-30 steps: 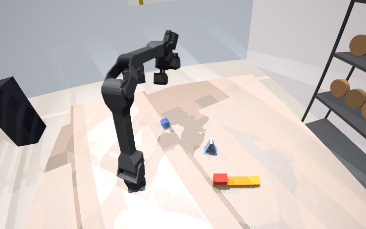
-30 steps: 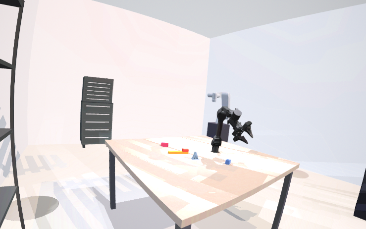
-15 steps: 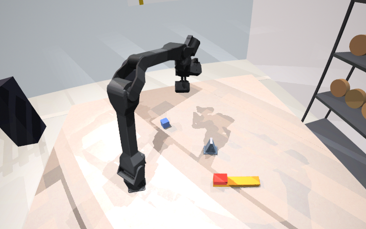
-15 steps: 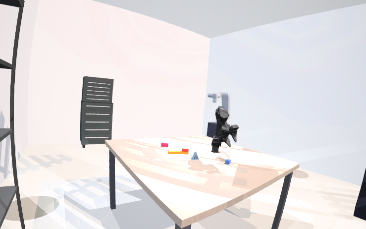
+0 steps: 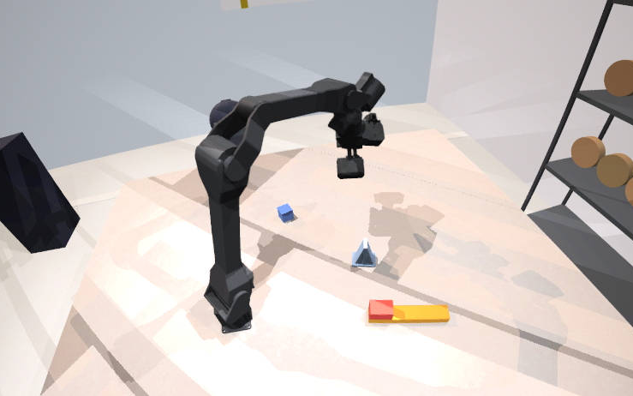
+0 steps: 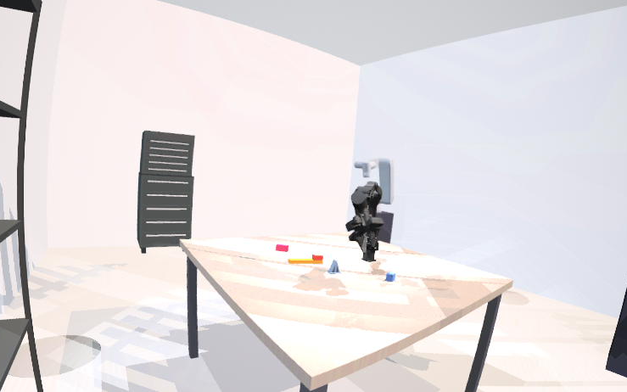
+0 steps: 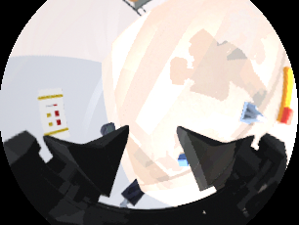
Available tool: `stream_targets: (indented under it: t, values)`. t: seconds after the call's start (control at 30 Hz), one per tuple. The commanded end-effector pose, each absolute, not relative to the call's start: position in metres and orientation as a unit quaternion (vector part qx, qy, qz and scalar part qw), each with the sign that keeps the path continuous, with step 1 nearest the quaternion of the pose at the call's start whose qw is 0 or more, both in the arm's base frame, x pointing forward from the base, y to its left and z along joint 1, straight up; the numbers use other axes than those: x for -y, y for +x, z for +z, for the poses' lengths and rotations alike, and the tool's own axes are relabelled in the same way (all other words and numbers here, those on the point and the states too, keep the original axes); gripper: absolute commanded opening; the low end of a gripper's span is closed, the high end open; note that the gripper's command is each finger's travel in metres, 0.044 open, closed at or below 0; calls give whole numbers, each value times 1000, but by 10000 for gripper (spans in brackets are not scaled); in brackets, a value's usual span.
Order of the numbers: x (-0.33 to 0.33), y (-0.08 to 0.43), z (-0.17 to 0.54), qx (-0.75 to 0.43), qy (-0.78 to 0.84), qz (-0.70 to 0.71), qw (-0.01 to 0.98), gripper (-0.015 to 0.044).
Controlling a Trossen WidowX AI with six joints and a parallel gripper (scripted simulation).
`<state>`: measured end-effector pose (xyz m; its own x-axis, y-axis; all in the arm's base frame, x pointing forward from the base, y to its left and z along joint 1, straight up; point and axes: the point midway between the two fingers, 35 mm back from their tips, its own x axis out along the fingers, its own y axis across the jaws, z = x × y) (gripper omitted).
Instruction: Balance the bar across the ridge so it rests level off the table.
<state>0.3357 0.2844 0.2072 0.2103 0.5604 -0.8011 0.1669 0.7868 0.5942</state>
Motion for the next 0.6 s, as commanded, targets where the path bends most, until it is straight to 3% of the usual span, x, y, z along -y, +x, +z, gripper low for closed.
stream_targets:
  t: [0.0,0.57]
  values:
    - [-261,351,200,-609,283,115,732,315]
    - [-146,395,177,-605,221,25,764,315]
